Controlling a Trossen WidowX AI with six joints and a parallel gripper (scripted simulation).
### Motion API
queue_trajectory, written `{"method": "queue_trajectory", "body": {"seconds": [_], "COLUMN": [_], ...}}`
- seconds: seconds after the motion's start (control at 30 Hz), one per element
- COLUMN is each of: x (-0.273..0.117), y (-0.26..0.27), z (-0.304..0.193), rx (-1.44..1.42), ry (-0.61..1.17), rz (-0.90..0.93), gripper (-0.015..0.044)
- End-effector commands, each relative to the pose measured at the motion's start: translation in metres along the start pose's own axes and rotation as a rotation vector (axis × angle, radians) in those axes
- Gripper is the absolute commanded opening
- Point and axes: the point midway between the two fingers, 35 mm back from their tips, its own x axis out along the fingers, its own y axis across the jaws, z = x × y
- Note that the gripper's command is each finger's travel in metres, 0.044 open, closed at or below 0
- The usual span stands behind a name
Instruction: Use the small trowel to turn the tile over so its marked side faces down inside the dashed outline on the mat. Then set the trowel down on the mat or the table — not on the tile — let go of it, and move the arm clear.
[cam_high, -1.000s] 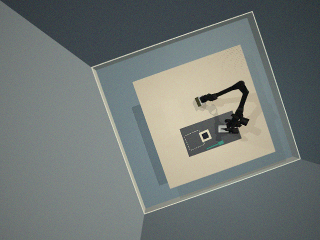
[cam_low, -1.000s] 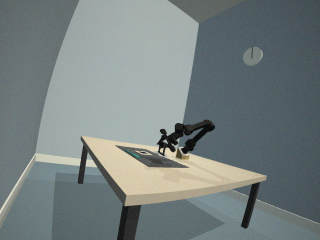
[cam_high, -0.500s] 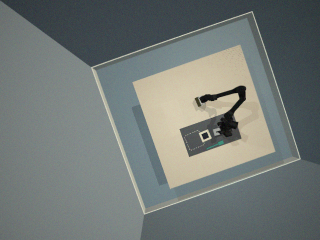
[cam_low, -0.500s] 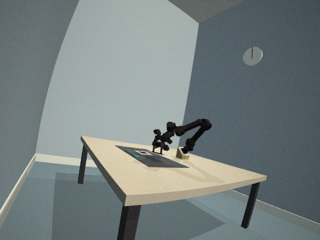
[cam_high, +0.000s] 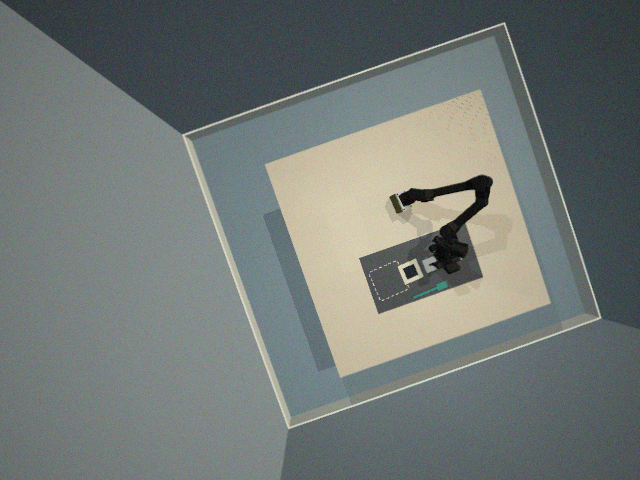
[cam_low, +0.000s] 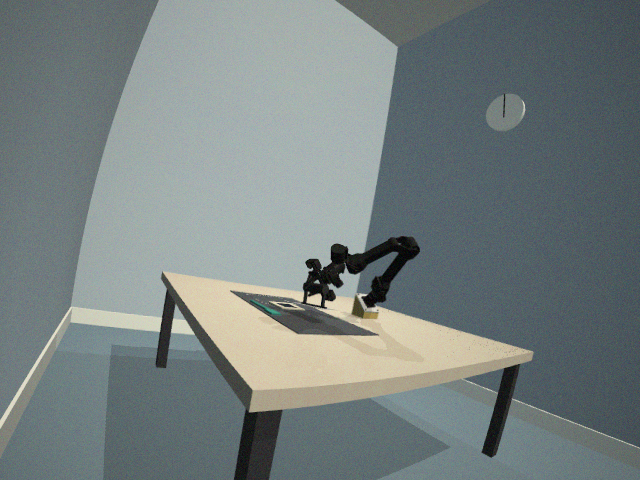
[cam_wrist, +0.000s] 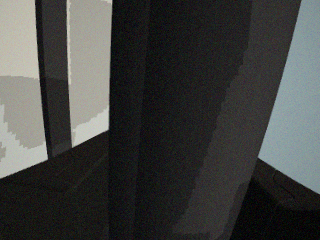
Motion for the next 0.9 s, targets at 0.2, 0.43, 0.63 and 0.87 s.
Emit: {"method": "queue_trajectory", "body": {"seconds": [0.2, 0.43, 0.63, 0.87], "x": [0.012, 0.020, 0.026, 0.026], "y": [0.009, 0.017, 0.023, 0.022], "z": [-0.003, -0.004, -0.005, -0.013], "rx": [-0.001, 0.000, 0.000, 0.000], "ry": [0.000, 0.000, -0.001, 0.000], "rz": [-0.003, -0.004, -0.004, -0.003], "gripper": [0.0000, 0.0000, 0.0000, 0.0000]}}
